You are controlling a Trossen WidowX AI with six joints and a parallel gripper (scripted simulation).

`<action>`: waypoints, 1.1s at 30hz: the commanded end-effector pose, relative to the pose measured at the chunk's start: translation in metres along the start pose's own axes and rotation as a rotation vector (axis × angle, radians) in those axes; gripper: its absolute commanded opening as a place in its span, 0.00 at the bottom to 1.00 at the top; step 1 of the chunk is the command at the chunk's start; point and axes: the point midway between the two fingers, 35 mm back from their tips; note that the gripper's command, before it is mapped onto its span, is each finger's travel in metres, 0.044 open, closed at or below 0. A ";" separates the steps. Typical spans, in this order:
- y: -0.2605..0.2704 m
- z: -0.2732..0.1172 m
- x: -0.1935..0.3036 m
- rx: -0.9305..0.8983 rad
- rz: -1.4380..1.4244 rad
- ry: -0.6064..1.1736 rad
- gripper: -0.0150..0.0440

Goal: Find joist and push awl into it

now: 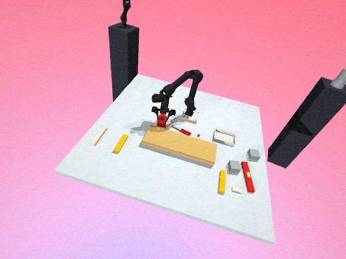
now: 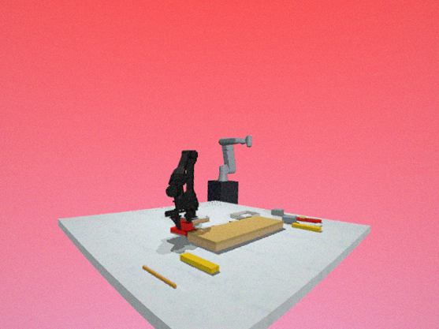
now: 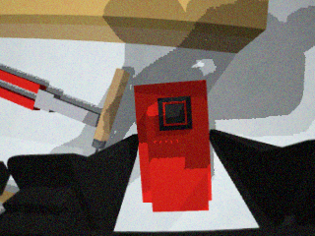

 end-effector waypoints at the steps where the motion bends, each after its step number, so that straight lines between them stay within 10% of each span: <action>1: 0.000 0.000 -0.001 -0.002 0.001 -0.006 0.77; 33: -0.003 -0.041 -0.015 -0.001 0.001 -0.007 0.25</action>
Point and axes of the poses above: the point midway between the two fingers, 35 mm back from their tips, its own z axis out along the fingers, its own y axis across the jaws, x = y × z, and after that the axes turned 7 degrees about z, right-handed
